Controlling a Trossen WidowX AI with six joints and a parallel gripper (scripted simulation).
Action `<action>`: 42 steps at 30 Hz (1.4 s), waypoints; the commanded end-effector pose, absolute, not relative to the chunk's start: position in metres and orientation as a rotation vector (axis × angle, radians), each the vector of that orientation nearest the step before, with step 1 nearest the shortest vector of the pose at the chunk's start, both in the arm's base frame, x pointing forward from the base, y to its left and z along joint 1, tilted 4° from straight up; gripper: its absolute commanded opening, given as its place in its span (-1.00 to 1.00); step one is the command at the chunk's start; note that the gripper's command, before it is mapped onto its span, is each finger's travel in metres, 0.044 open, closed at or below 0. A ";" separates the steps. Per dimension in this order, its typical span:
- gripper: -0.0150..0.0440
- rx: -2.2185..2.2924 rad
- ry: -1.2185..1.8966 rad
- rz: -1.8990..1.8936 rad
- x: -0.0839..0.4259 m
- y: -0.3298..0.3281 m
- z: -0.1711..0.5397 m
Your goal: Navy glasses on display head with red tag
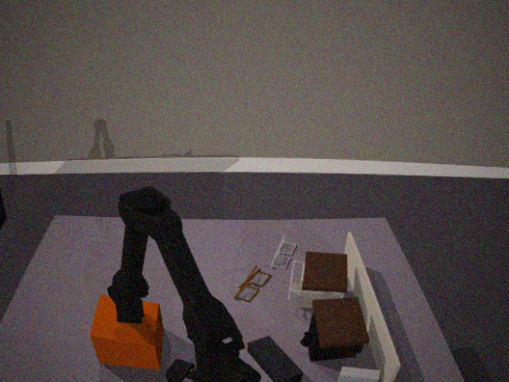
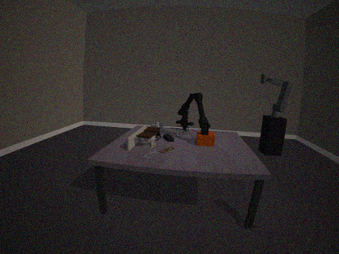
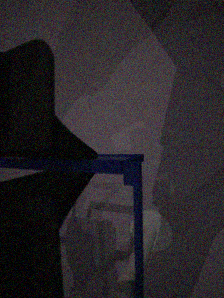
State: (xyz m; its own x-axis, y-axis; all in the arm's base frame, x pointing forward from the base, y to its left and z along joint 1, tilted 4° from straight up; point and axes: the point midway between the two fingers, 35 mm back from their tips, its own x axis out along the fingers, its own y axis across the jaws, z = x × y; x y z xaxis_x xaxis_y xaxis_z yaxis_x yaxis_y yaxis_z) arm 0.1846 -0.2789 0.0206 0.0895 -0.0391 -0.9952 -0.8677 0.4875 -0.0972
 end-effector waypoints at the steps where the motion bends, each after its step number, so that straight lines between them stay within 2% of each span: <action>1: -0.49 -0.879 1.349 0.754 0.186 -0.275 0.020; 7: -0.49 -0.879 1.349 0.754 0.188 -0.273 0.028; 15: -0.49 -0.879 1.349 0.754 0.184 -0.268 0.079; 21: -0.49 -0.879 1.349 0.754 0.187 -0.266 0.080; 42: -0.49 -0.870 1.345 0.761 0.260 -0.187 0.082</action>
State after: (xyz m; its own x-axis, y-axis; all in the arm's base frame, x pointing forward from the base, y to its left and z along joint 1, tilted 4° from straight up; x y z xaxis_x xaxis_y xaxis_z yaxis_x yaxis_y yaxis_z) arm 0.2510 -0.2020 0.0822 0.0934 -0.0269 -0.9953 -0.8674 0.4885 -0.0946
